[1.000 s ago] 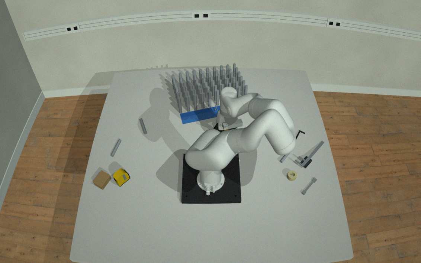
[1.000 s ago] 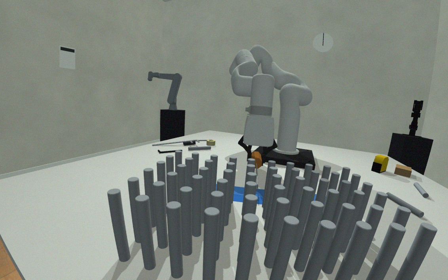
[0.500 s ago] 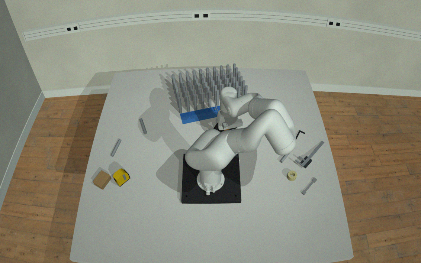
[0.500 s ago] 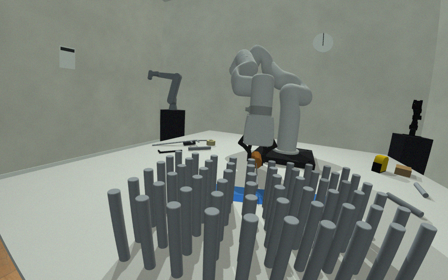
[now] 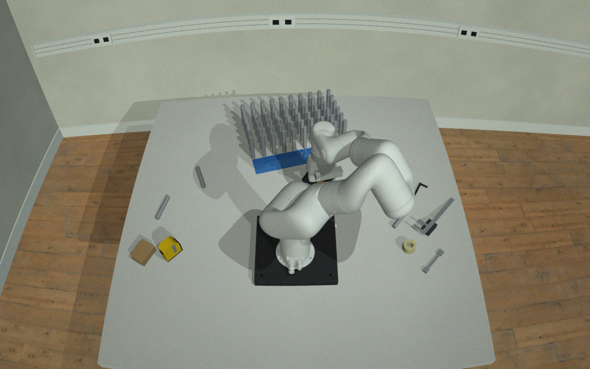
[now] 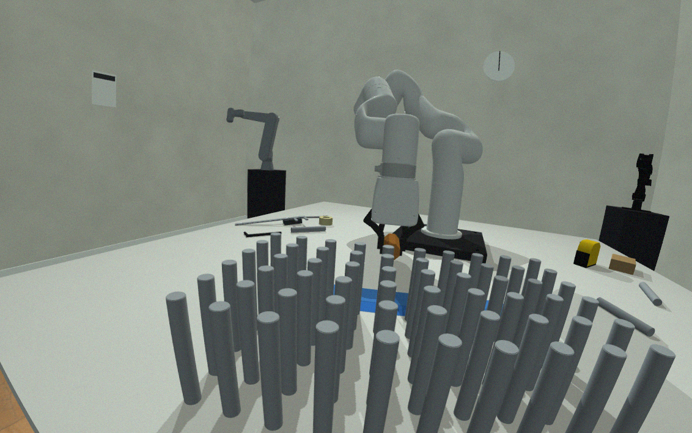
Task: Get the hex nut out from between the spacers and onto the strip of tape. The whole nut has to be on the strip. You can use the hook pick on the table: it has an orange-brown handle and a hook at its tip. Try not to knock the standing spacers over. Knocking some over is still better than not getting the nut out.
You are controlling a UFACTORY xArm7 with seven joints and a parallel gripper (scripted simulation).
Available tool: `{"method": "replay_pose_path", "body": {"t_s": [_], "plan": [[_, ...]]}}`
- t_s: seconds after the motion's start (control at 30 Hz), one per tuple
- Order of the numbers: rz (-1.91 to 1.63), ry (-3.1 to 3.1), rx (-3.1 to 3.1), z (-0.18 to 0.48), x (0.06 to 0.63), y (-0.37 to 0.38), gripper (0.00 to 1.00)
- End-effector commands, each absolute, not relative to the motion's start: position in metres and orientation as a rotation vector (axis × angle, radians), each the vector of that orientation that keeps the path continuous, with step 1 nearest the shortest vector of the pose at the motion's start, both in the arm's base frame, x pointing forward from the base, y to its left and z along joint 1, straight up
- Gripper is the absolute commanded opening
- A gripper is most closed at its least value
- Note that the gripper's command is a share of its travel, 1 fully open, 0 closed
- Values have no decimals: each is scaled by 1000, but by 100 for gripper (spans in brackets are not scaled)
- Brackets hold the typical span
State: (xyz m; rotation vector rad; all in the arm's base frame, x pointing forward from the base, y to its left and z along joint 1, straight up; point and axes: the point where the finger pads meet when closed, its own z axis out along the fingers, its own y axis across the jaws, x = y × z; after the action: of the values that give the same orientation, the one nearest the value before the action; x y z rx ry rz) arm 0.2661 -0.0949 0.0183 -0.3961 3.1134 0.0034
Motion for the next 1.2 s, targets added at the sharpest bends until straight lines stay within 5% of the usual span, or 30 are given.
{"method": "replay_pose_path", "body": {"t_s": [0.0, 1.17], "plan": [[1, 3111, -397, 19, 268, -100, 0], [1, 3111, -397, 19, 279, -143, 0]]}}
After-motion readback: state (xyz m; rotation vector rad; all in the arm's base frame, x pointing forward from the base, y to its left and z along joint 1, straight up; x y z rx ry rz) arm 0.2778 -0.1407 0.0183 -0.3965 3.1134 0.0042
